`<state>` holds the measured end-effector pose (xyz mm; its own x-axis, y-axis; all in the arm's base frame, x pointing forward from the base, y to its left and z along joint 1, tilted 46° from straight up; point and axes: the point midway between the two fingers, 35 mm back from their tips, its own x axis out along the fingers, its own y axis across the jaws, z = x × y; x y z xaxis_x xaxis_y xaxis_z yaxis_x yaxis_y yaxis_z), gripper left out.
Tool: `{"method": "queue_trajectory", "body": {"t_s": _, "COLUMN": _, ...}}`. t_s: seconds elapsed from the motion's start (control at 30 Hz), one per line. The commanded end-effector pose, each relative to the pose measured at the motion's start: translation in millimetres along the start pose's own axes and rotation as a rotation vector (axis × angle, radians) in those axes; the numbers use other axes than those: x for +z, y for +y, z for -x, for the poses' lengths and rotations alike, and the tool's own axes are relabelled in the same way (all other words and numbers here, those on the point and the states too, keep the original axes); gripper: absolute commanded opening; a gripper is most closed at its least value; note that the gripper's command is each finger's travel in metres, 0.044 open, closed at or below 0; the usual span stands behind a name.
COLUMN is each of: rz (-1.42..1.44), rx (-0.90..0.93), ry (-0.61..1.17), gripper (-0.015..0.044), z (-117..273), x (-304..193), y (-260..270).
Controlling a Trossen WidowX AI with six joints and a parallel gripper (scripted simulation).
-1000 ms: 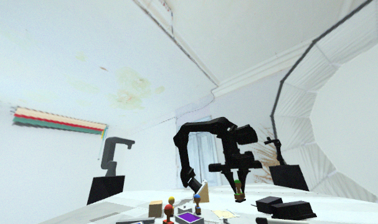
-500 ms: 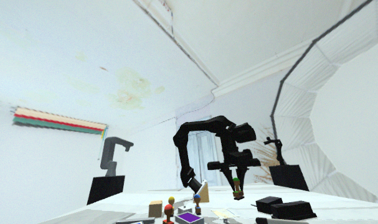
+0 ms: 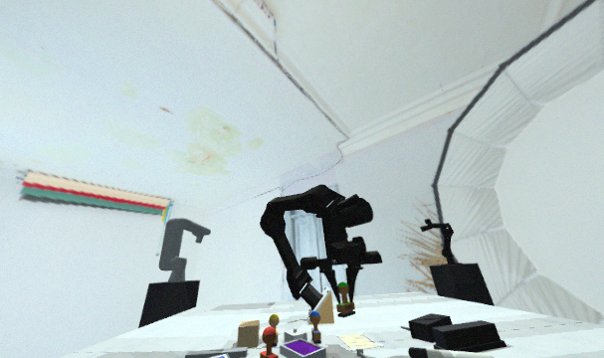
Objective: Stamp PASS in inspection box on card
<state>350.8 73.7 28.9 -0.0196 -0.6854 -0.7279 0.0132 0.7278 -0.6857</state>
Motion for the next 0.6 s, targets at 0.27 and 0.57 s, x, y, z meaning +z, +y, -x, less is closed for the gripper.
{"method": "queue_trajectory", "body": {"t_s": 0.27, "rz": 0.006, "rx": -0.010, "ry": -0.002, "gripper": 0.0000, "z": 0, "x": -21, "y": -66}}
{"method": "queue_trajectory", "body": {"t_s": 0.57, "rz": 0.005, "rx": -0.016, "ry": 0.000, "gripper": 0.0000, "z": -3, "x": -39, "y": -99}}
